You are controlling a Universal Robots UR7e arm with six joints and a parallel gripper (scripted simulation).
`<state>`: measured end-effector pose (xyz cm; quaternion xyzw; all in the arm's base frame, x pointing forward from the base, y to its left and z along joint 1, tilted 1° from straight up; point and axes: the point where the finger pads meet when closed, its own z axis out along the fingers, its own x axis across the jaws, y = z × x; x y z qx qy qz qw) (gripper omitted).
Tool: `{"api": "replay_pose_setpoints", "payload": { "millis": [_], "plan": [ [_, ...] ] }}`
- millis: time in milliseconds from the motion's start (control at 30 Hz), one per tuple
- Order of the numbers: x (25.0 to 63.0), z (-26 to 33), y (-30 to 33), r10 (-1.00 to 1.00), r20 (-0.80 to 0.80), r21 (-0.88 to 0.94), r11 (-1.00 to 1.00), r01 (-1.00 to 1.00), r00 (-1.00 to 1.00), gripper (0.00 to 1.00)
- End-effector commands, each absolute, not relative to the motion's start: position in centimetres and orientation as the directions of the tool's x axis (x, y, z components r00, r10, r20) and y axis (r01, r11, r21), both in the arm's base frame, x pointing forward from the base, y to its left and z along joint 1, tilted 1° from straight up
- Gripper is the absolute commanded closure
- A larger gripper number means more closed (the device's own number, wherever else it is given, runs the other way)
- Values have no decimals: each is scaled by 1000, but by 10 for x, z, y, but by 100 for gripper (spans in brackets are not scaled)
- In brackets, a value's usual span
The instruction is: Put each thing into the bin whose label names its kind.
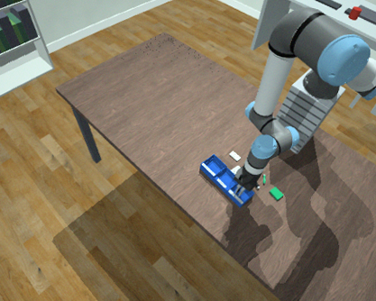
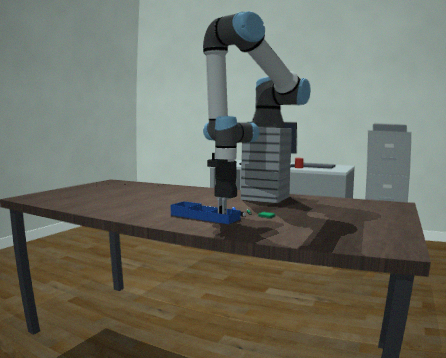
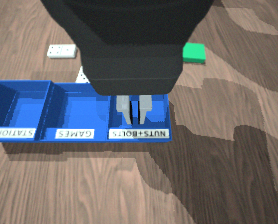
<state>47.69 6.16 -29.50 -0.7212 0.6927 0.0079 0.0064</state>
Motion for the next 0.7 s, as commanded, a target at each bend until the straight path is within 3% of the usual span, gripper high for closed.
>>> {"api": "replay_pose_setpoints", "payload": {
  "millis": [0, 667],
  "plan": [
    [478, -291, 61, -999, -20, 0, -40, -999, 40, 69],
    [478, -267, 61, -999, -20, 0, -40, -999, 40, 69]
  ]
}}
